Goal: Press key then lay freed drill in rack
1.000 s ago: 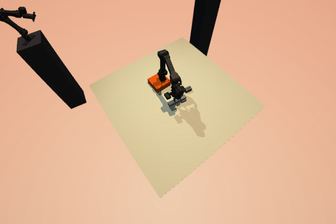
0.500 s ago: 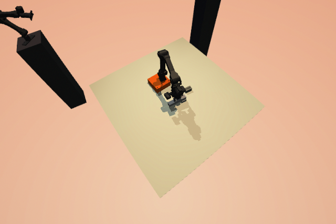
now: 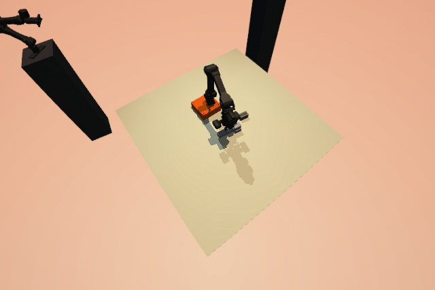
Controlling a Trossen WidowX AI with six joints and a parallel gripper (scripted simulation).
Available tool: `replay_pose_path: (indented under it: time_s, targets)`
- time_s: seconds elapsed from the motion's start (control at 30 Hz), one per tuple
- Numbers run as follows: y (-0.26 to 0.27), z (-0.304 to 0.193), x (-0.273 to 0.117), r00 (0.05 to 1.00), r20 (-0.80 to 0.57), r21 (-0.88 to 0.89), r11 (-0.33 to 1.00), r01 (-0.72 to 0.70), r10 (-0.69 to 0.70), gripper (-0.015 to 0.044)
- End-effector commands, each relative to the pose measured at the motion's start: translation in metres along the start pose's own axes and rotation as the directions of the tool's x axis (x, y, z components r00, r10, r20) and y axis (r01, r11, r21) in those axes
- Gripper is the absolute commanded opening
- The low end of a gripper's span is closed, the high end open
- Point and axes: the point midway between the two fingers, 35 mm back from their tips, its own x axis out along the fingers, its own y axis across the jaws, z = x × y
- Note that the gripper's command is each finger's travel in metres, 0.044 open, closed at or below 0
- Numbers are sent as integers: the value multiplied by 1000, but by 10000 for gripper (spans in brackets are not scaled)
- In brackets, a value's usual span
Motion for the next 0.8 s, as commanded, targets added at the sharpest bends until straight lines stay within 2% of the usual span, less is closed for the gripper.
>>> replay_pose_path:
  time_s: [0.0, 0.13, 0.27, 0.47, 0.6, 0.67, 0.7, 0.77]
  targets:
    - [1, -9, 24, 998, -63, 5, 1000, -4, 4, 0]
    - [1, -9, 26, 998, -63, 5, 1000, -4, 4, 0]
    - [0, -4, 8, 998, -63, 5, 1000, -4, 4, 105]
    - [0, 5, -54, 998, -62, 5, 1000, -4, 4, 263]
    - [0, 5, -57, 998, -62, 5, 1000, -4, 4, 368]
    - [9, 7, -45, 999, -45, -93, 996, -11, 6, 420]
    - [21, 10, -38, 999, -46, -207, 978, -17, 8, 440]
    - [51, 15, -21, 999, -48, -475, 879, -32, 11, 440]
